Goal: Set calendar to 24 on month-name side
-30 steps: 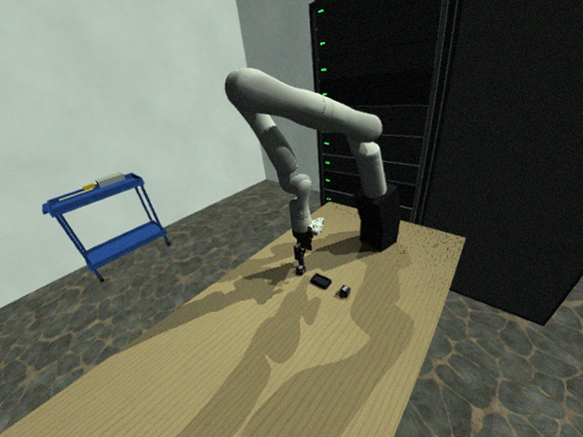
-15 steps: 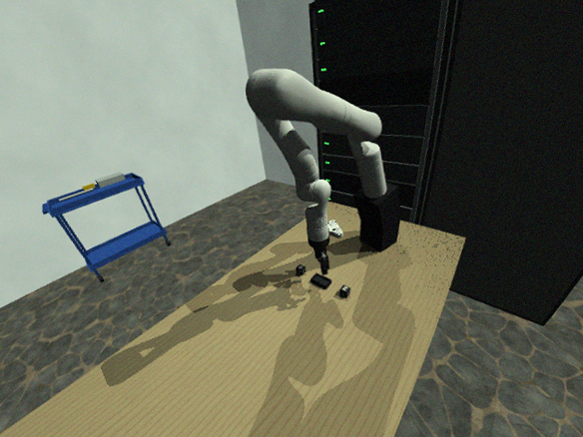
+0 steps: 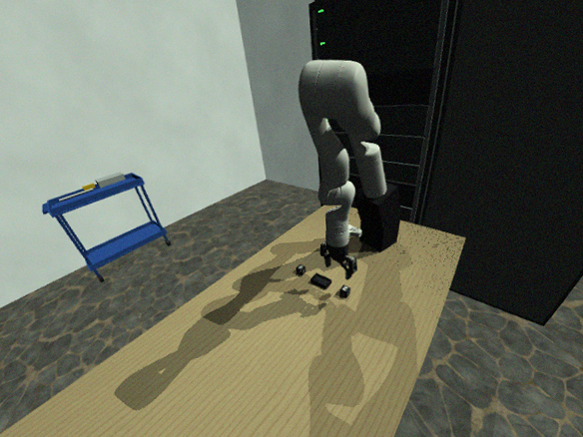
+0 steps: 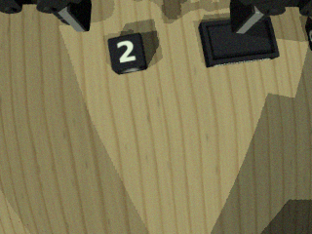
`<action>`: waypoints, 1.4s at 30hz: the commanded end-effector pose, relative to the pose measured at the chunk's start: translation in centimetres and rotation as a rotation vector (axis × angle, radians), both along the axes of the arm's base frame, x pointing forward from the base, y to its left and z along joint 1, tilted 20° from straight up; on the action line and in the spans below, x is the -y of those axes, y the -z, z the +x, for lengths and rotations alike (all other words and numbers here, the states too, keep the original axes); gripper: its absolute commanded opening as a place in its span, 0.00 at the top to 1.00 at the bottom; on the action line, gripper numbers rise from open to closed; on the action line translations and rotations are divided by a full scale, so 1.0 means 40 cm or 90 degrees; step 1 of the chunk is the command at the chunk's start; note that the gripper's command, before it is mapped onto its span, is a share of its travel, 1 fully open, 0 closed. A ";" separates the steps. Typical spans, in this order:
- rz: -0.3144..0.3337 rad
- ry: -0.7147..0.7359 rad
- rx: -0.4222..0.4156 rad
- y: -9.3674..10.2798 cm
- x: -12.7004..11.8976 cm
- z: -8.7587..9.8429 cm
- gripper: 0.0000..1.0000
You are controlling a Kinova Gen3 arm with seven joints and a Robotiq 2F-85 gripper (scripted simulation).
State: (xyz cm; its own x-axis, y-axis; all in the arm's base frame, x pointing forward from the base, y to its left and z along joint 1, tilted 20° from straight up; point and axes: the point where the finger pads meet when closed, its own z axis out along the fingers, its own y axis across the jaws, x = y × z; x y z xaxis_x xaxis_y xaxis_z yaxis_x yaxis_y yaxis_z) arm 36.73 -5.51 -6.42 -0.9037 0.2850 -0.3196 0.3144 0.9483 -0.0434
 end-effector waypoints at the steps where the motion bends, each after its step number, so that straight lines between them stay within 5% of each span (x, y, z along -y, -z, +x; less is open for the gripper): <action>1: -0.023 -0.064 0.000 0.003 -0.047 0.002 0.00; 10: -0.037 -0.111 -0.002 0.004 -0.076 0.003 0.00; 11: -0.037 -0.111 -0.002 0.004 -0.076 0.003 0.54; 42: -0.037 -0.111 -0.002 0.004 -0.076 0.003 0.54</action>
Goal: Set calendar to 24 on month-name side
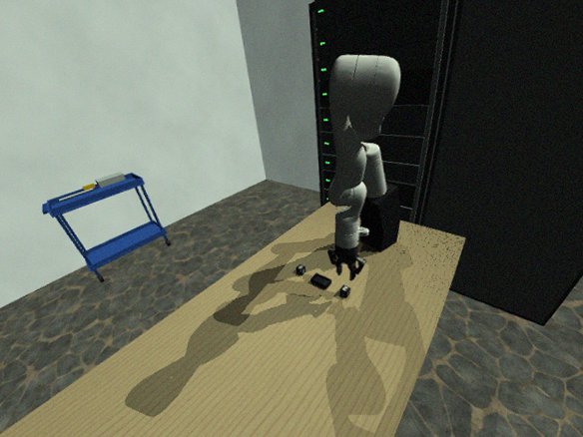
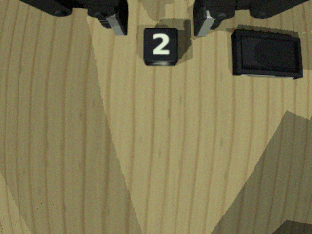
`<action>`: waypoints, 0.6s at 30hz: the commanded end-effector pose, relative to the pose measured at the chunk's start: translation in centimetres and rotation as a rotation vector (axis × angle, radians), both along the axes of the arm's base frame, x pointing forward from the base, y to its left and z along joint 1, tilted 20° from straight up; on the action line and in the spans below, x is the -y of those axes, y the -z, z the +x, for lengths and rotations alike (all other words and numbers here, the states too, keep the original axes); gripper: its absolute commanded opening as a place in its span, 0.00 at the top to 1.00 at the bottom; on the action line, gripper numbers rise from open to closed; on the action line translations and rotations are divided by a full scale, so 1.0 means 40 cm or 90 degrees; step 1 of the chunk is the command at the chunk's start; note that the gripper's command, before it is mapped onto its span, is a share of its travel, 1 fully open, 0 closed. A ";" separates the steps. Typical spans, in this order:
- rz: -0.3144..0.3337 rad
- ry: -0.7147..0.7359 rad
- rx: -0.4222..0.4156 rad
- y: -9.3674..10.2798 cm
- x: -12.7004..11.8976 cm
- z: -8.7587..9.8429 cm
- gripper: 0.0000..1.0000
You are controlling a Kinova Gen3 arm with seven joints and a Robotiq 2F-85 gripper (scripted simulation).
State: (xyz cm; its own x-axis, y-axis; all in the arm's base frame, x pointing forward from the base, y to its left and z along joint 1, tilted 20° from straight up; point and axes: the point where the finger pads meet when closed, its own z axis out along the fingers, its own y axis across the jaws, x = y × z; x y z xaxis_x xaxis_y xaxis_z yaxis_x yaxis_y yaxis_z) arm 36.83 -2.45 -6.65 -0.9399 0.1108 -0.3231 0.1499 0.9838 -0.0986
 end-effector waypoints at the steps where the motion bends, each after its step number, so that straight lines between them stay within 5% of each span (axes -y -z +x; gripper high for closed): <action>1: -0.001 -0.004 0.003 -0.002 0.001 0.001 0.54; 18: -0.001 -0.005 0.006 0.008 0.001 0.012 0.54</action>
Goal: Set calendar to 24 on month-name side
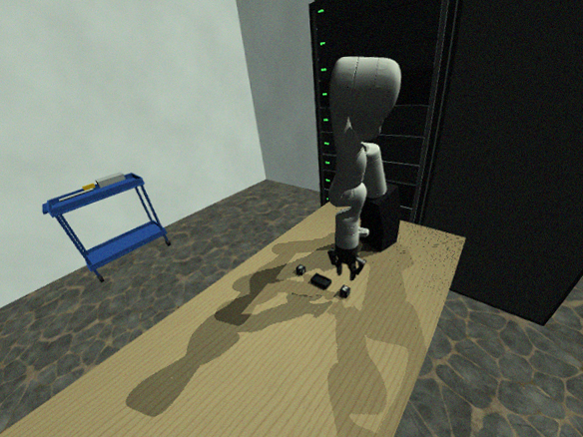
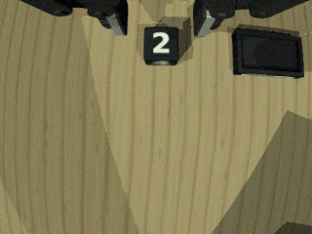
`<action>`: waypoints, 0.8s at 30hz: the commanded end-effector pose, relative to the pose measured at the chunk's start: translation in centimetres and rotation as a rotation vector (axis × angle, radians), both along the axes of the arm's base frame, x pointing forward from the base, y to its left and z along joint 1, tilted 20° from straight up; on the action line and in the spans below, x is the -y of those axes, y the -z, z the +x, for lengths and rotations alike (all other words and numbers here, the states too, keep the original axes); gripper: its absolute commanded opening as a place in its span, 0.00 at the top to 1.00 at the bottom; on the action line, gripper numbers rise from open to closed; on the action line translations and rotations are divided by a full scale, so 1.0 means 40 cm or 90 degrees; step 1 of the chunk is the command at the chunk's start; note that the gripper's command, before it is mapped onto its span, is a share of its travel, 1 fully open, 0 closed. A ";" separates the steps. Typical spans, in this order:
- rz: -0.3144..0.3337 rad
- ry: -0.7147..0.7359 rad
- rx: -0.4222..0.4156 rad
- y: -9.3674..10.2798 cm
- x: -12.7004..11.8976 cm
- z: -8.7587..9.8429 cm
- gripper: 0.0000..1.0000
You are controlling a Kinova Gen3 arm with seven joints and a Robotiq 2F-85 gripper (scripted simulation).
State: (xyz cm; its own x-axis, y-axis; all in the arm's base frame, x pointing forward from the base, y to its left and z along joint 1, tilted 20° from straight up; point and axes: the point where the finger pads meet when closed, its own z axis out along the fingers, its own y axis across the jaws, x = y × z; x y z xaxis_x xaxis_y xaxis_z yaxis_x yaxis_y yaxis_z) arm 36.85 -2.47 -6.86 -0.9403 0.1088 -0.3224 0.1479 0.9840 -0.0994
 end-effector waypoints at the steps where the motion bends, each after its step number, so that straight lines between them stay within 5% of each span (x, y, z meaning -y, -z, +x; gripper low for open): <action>1: 0.000 -0.004 0.006 0.005 0.001 0.012 0.54; 24: 0.000 0.000 0.007 0.067 0.011 0.033 0.54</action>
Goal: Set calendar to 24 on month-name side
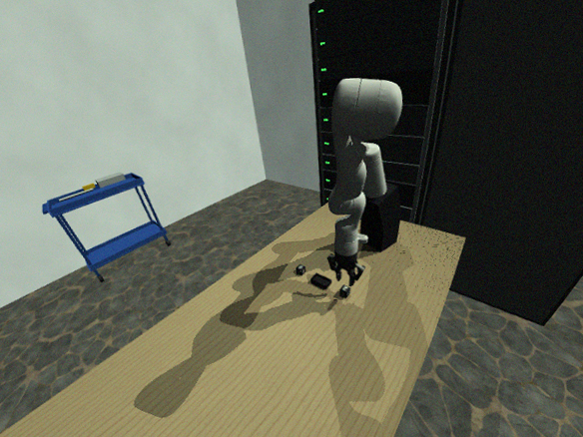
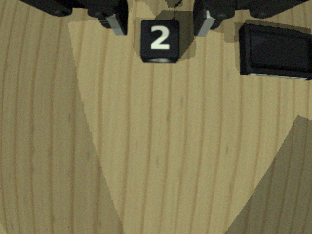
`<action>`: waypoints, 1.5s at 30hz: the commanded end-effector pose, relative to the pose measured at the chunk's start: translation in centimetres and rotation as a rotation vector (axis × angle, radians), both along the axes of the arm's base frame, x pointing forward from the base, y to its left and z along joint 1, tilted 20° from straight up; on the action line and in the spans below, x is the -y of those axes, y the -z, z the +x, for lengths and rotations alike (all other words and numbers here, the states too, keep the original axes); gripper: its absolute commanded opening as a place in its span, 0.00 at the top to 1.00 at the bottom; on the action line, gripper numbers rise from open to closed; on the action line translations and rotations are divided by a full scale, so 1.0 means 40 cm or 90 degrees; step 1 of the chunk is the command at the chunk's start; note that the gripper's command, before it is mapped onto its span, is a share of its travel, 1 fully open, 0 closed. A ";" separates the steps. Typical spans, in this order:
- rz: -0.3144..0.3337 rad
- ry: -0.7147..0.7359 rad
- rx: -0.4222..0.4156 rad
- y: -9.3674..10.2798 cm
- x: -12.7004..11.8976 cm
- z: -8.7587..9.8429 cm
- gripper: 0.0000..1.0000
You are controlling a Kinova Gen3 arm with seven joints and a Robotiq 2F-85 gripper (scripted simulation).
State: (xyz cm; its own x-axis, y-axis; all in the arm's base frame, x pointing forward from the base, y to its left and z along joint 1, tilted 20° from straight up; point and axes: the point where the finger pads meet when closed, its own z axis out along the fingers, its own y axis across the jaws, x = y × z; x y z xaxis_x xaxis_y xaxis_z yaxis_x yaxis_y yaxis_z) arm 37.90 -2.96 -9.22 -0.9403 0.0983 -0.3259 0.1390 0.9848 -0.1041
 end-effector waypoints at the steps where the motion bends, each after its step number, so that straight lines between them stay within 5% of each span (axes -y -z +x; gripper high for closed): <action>1: 0.003 0.004 0.005 0.011 -0.001 0.008 0.54; 45: 0.003 0.003 0.004 0.055 0.005 0.021 0.54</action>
